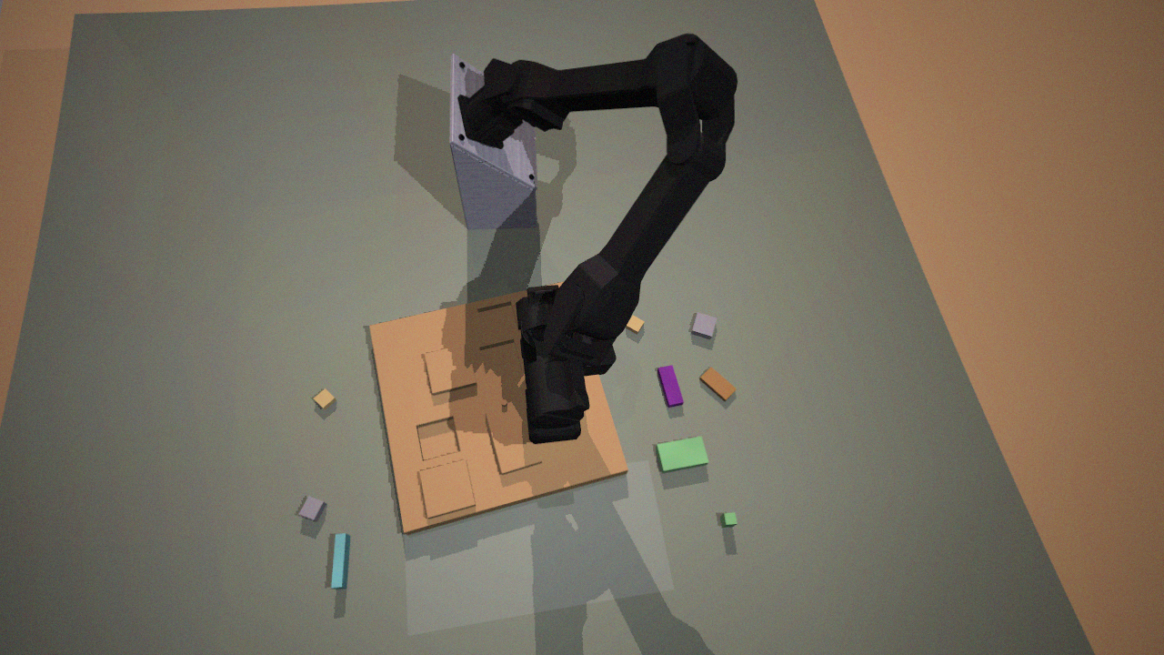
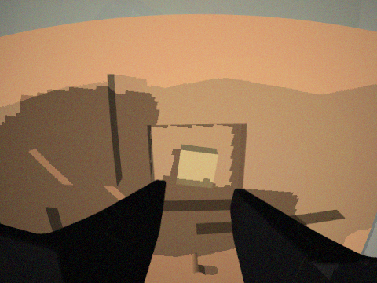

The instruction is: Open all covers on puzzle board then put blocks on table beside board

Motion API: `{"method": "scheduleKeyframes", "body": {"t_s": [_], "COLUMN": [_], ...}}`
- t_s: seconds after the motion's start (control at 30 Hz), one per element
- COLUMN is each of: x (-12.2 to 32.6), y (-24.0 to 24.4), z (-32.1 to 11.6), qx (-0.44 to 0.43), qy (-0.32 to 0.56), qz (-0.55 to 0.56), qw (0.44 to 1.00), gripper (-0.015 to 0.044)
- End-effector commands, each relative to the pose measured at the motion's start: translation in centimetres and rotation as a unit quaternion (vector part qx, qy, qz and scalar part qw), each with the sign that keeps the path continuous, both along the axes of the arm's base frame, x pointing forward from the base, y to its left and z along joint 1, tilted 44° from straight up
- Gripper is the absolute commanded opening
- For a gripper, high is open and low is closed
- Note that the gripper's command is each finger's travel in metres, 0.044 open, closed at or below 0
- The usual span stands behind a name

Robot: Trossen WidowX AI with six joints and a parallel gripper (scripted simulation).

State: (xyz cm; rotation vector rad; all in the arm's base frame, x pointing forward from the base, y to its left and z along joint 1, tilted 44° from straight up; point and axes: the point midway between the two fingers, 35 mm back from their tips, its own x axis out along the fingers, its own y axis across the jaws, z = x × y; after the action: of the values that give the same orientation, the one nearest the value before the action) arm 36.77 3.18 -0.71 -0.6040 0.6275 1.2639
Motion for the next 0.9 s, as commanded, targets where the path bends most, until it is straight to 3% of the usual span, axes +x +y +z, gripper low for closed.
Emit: {"method": "scheduleKeyframes", "body": {"t_s": [0.0,0.87], "x": [0.0,0.4], "y": [0.0,1.5], "z": [0.0,-1.5], "qx": [0.002,0.003], "qy": [0.0,0.0], "qz": [-0.001,-0.001], "qw": [1.0,1.0], "gripper": [0.0144,0.0144]}}
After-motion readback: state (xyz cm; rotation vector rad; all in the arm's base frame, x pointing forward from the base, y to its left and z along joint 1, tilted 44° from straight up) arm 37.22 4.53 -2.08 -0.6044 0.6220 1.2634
